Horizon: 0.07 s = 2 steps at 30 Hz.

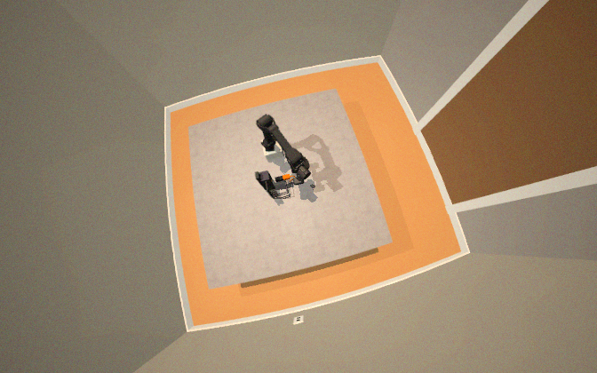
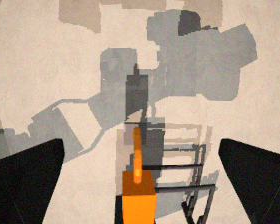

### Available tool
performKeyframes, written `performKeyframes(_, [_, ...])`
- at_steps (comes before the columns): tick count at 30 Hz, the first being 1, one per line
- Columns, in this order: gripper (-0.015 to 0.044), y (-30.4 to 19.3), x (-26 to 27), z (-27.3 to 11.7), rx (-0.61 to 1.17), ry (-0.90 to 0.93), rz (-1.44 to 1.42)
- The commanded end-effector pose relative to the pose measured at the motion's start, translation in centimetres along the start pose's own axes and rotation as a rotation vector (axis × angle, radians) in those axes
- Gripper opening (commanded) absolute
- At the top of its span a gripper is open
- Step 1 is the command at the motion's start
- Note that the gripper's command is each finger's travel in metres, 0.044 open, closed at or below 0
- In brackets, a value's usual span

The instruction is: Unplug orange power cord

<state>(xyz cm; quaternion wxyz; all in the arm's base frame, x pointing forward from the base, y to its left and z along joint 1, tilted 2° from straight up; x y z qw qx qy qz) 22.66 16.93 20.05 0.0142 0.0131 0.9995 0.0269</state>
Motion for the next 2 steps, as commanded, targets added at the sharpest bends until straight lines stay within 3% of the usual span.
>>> performKeyframes(1, [0.0440,0.01,0.00,-0.02,0.002,-0.001,0.003])
performKeyframes(2, [0.0440,0.01,0.00,-0.02,0.002,-0.001,0.003])
Point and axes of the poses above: the point midway between the two fingers, 35 mm back from their tips, its own z axis out along the fingers, its own x axis across the jaws, y = z × x, the point moved 10 cm from there along -z, back along the fingers, and after that the axes turned 10 degrees about z, right-handed, at the moved point
